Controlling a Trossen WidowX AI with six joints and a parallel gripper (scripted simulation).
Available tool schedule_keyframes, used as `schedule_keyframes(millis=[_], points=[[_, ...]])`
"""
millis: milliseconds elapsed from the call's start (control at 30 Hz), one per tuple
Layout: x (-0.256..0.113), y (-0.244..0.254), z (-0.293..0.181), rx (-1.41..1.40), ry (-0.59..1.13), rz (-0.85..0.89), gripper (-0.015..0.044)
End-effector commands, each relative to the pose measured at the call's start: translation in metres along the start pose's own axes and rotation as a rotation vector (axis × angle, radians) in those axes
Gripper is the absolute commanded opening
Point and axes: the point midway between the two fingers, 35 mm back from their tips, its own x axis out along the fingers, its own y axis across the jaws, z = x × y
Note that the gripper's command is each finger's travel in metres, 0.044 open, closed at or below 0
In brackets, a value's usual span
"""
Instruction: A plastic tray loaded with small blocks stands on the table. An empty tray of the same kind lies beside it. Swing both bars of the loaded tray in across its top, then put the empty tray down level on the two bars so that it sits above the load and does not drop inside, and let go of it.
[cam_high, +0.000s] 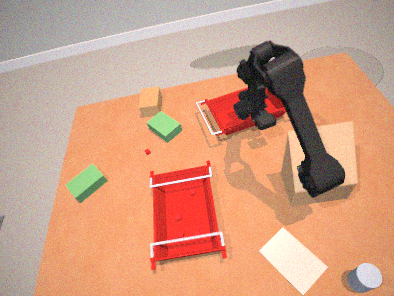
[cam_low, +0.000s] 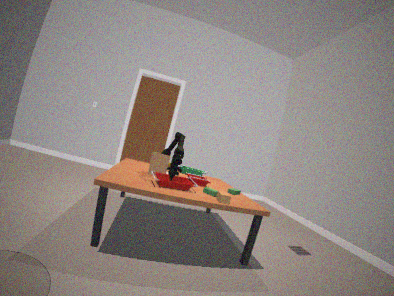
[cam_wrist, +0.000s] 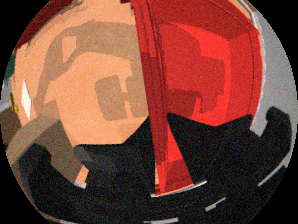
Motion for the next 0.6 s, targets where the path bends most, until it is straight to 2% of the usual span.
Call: schedule_keyframes(millis=[0, 133, 333, 567], points=[[-0.034, -0.002, 0.0, -0.003, 0.001, -0.014, 0.0], [-0.063, 0.0, -0.001, -0.002, 0.002, -0.014, 0.0], [-0.068, -0.002, -0.001, -0.002, 0.002, -0.014, 0.0], [-0.097, -0.012, 0.0, -0.002, 0.002, -0.015, 0.0]])
